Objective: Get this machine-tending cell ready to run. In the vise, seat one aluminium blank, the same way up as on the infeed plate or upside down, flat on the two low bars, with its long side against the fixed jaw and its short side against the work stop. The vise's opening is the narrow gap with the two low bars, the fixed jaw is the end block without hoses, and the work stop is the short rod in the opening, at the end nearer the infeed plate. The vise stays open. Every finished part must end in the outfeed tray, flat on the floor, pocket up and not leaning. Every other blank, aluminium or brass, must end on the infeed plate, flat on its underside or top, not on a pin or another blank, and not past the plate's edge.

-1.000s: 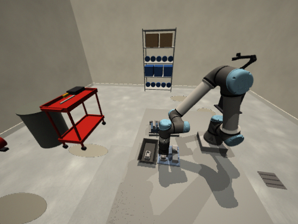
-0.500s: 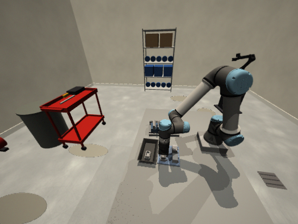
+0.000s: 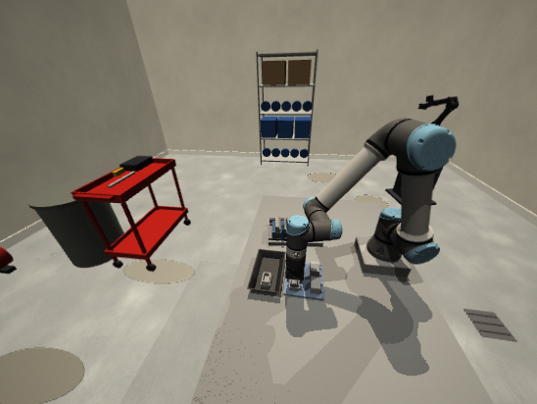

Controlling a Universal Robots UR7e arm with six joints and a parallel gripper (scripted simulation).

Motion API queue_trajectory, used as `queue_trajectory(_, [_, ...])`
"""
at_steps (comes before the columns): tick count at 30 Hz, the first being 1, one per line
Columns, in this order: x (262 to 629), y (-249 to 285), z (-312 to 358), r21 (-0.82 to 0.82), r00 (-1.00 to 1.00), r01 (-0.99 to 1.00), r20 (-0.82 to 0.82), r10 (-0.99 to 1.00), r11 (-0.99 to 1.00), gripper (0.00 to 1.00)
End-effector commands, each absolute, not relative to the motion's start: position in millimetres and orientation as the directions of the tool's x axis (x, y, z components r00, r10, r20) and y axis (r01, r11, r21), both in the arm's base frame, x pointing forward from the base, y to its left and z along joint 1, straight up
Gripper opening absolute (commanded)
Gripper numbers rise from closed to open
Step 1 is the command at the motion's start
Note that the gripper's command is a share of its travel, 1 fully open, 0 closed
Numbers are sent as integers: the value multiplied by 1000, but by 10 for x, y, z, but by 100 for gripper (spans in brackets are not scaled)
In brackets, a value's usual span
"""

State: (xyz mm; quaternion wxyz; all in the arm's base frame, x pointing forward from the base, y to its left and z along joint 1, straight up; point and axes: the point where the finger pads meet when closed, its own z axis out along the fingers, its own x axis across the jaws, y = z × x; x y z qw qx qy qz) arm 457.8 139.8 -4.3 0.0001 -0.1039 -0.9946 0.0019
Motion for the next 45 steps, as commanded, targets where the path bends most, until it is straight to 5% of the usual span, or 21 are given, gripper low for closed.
queue_trajectory(1, [4582,1398,-38,-3,-978,207,-2,207,978,100])
queue_trajectory(20, [4582,1398,-38,-3,-978,207,-2,207,978,100])
queue_trajectory(21, [4582,1398,-38,-3,-978,207,-2,207,978,0])
queue_trajectory(45, [4582,1398,-38,-3,-978,207,-2,207,978,0])
